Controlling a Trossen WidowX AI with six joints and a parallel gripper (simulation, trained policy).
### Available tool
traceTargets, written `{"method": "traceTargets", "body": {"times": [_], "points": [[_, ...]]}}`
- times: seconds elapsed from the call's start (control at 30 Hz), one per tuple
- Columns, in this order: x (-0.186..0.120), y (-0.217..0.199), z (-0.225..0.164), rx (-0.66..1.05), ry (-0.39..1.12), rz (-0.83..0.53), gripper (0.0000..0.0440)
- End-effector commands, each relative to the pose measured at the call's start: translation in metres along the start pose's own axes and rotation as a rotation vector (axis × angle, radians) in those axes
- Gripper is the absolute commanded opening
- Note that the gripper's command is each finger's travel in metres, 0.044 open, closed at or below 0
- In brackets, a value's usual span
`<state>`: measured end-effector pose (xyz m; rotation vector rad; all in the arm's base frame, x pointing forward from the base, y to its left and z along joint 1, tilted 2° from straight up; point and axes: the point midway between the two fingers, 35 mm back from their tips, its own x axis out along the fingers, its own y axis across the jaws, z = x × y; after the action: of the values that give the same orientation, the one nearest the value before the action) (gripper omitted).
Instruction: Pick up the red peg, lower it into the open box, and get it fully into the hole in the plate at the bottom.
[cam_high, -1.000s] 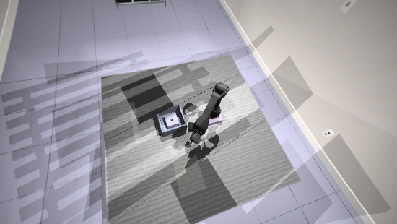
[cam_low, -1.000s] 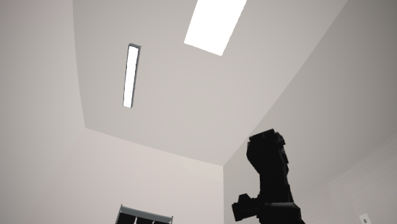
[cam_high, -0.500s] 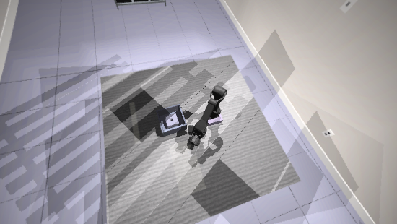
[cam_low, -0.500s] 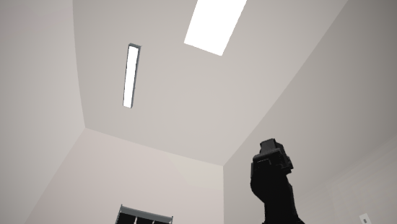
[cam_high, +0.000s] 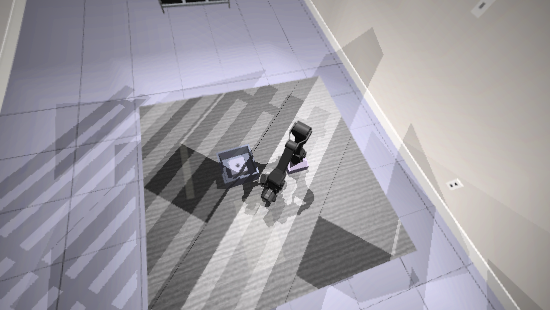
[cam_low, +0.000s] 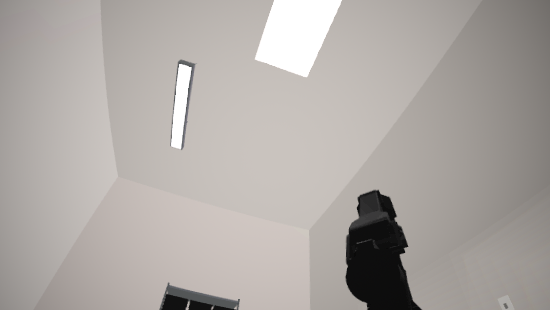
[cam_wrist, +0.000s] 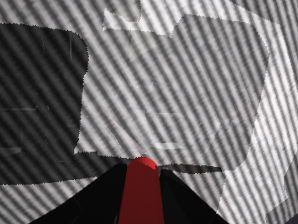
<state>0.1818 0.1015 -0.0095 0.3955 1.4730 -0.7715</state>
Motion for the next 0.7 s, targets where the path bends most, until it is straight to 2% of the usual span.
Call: {"method": "traceTargets", "body": {"times": [0.0, 0.67], "points": [[-0.008, 0.001, 0.008, -0.003, -0.030, 0.000, 0.0000], [-0.096, -0.008, 0.070, 0.068, -0.189, 0.059, 0.0000]]}}
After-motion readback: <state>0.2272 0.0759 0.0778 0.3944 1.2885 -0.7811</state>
